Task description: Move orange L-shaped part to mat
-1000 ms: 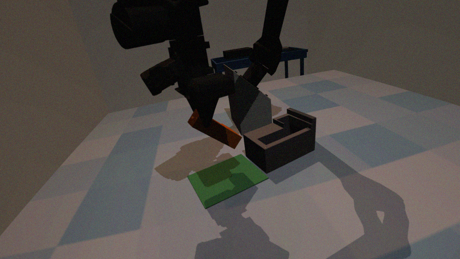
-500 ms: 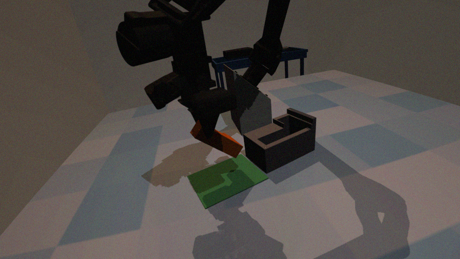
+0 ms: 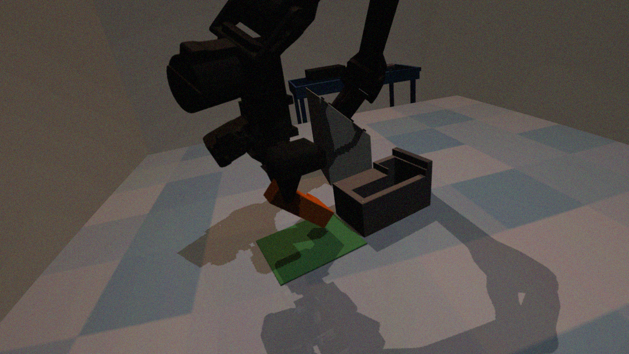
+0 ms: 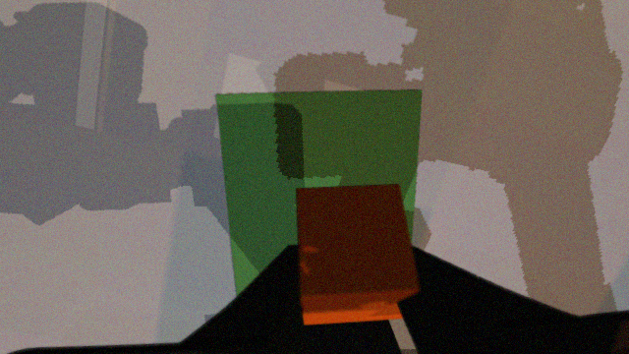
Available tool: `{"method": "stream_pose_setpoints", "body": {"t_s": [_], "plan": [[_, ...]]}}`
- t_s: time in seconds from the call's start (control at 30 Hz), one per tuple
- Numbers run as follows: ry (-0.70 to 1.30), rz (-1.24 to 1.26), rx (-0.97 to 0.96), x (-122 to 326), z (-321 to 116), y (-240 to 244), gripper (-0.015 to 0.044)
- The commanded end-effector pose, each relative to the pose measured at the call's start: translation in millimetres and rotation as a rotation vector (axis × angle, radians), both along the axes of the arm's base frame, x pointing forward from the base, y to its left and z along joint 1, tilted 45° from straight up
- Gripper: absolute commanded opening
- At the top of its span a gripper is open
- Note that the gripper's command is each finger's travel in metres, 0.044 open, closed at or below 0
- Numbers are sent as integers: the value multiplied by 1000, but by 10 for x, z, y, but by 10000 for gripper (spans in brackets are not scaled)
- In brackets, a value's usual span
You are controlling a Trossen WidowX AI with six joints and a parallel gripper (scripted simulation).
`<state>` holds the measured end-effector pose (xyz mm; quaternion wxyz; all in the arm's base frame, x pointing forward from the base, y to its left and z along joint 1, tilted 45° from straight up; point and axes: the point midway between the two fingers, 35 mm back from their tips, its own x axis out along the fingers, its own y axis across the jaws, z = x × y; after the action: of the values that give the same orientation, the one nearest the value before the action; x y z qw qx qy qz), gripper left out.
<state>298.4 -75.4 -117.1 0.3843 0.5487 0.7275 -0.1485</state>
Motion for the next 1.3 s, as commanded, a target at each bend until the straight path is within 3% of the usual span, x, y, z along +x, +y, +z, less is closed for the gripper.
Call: {"method": "stream_pose_setpoints", "body": {"t_s": [0.0,0.9,1.27], "plan": [[4,-4,6,-14,-45,56,0],[4,1,3,-38,-165,169,0],[4,1,3,-19,-109,108,289]]}}
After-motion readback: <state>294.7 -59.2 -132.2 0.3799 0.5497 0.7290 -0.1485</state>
